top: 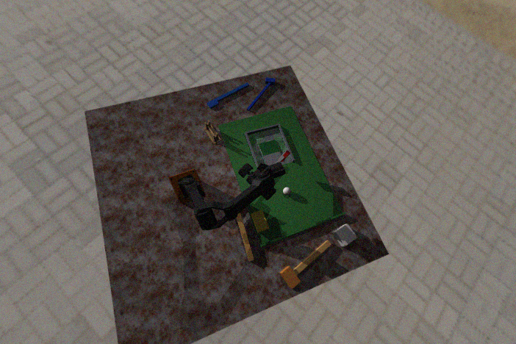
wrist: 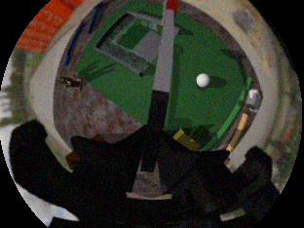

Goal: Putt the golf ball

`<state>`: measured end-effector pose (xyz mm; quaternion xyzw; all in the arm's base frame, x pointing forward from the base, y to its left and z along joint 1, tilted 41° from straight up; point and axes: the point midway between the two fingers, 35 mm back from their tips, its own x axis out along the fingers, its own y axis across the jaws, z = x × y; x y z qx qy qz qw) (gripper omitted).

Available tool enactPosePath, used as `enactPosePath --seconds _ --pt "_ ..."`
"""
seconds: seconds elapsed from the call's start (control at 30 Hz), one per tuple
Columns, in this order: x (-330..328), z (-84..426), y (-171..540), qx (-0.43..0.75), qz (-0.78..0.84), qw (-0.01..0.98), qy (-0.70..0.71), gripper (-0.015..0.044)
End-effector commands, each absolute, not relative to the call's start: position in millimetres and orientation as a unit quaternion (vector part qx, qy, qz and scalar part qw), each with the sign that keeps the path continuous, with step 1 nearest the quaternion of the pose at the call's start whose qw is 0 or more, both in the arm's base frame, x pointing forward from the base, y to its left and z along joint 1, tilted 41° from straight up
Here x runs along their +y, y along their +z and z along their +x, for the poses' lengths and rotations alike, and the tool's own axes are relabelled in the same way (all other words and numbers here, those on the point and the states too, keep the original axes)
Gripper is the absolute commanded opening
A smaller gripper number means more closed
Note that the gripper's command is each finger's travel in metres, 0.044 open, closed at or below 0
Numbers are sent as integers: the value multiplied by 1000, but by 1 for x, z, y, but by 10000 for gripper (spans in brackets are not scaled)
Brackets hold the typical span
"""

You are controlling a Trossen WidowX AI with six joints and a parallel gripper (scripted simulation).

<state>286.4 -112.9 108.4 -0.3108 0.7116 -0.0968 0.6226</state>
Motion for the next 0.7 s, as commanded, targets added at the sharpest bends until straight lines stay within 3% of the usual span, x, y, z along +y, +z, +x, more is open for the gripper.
enactPosePath --seconds 0.0,0.33,0.67 --pt "-131 281 133 696 -281 643 -153 0" --pt "-180 238 187 660 -187 658 -310 0" --pt "-190 235 182 656 -181 658 -321 0"
